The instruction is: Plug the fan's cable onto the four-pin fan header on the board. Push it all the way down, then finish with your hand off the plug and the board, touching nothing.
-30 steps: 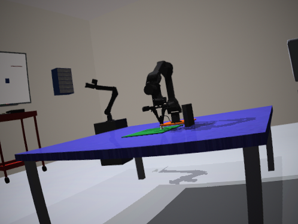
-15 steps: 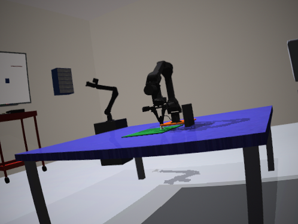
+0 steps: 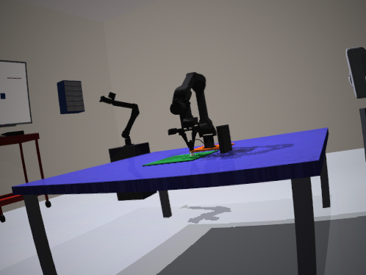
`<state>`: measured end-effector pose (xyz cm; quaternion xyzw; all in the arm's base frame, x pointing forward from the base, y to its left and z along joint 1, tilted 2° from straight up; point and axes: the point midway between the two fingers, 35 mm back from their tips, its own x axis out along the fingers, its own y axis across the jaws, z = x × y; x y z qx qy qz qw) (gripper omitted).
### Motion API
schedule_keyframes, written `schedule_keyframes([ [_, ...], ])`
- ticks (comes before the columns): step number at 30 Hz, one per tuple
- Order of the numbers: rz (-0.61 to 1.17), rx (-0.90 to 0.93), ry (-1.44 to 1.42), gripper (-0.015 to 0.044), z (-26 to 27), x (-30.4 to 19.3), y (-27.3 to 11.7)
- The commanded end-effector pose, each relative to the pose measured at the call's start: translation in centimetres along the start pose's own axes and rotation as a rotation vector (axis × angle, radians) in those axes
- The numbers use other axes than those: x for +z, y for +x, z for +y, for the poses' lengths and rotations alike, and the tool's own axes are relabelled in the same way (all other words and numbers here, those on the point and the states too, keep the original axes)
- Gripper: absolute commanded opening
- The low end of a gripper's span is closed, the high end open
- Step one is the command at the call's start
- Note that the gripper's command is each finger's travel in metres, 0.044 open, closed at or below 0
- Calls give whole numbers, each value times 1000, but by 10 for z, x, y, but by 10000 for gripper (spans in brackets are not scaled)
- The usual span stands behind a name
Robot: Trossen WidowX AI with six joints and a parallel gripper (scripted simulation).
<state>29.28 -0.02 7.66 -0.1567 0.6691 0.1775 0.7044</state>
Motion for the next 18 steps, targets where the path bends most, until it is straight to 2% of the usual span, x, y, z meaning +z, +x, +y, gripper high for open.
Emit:
schedule_keyframes([
  [1,3,-5,3,0,-1,0,1],
  [18,3,-4,7,0,-1,-1,5],
])
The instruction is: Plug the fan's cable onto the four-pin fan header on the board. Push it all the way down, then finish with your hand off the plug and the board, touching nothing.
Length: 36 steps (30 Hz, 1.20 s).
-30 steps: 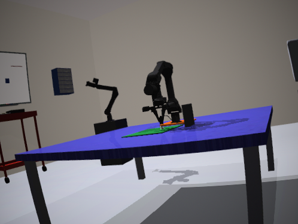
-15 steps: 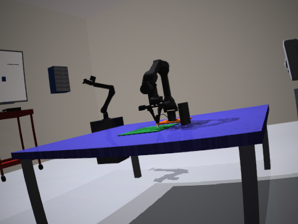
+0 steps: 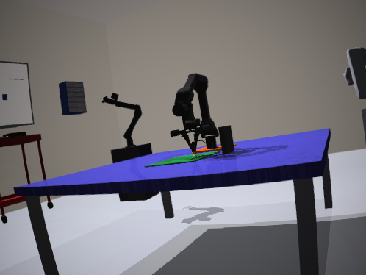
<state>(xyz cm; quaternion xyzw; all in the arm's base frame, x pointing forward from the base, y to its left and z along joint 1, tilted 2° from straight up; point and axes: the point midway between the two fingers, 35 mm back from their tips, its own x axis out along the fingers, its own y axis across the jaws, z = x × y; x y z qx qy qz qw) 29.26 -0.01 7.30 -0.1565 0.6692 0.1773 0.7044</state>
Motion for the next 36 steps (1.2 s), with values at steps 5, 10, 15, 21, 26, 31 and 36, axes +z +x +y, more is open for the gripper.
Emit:
schedule_keyframes([
  [5,3,-5,7,0,-1,0,1],
  [10,3,-5,9,0,-1,0,1],
  [15,3,-5,9,0,-1,0,4],
  [21,3,-4,9,0,-1,0,8],
  [26,3,-4,9,0,-1,0,11],
  [31,3,-4,9,0,-1,0,13],
  [36,3,-4,9,0,-1,0,15],
])
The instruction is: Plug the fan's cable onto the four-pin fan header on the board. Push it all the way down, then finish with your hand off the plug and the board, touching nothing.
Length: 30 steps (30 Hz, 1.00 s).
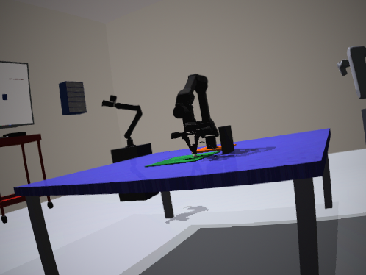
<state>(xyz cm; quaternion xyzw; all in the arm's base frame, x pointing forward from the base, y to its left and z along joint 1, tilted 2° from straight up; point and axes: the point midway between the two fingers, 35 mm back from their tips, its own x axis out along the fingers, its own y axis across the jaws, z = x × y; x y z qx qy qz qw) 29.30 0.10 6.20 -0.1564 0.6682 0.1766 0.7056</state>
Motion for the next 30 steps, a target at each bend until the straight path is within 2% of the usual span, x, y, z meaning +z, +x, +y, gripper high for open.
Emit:
schedule_keyframes([
  [1,6,-3,8,0,-1,0,5],
  [11,6,-3,8,0,-1,-1,9],
  [21,-1,1,1,260,0,0,5],
  [24,-1,1,1,260,0,0,3],
  [28,5,-3,6,260,0,1,-41],
  [30,6,-3,8,260,0,0,-50],
])
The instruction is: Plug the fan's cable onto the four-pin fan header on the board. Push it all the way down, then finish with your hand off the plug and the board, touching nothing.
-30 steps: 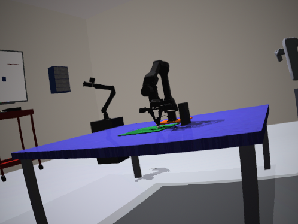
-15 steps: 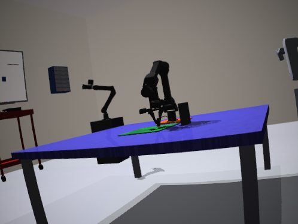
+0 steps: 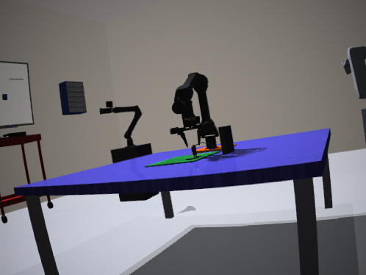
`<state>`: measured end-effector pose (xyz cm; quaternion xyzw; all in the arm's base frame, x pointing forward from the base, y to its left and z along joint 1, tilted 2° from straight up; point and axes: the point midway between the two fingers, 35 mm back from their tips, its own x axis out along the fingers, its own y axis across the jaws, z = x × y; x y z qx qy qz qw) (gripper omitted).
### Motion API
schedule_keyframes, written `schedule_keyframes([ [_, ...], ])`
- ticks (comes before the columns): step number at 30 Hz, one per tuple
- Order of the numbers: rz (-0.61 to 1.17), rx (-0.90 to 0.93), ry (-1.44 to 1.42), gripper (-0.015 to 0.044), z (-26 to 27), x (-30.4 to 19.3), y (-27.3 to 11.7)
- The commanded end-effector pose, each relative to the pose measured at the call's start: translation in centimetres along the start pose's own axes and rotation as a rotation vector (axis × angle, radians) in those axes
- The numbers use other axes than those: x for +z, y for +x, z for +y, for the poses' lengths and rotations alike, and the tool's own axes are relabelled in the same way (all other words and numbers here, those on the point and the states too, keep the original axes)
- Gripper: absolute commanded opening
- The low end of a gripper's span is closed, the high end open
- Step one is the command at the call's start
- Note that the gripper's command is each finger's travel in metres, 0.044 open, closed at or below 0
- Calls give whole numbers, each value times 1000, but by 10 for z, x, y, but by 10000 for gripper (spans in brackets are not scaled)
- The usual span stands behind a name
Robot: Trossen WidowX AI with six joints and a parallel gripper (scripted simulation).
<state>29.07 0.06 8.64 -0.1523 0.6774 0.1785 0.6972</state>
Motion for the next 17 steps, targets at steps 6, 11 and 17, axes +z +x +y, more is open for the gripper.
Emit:
schedule_keyframes([
  [6,-16,-17,4,260,-3,0,-26],
  [11,-13,-23,4,260,-54,-26,-27],
  [17,-9,-28,4,260,-103,-65,-27],
])
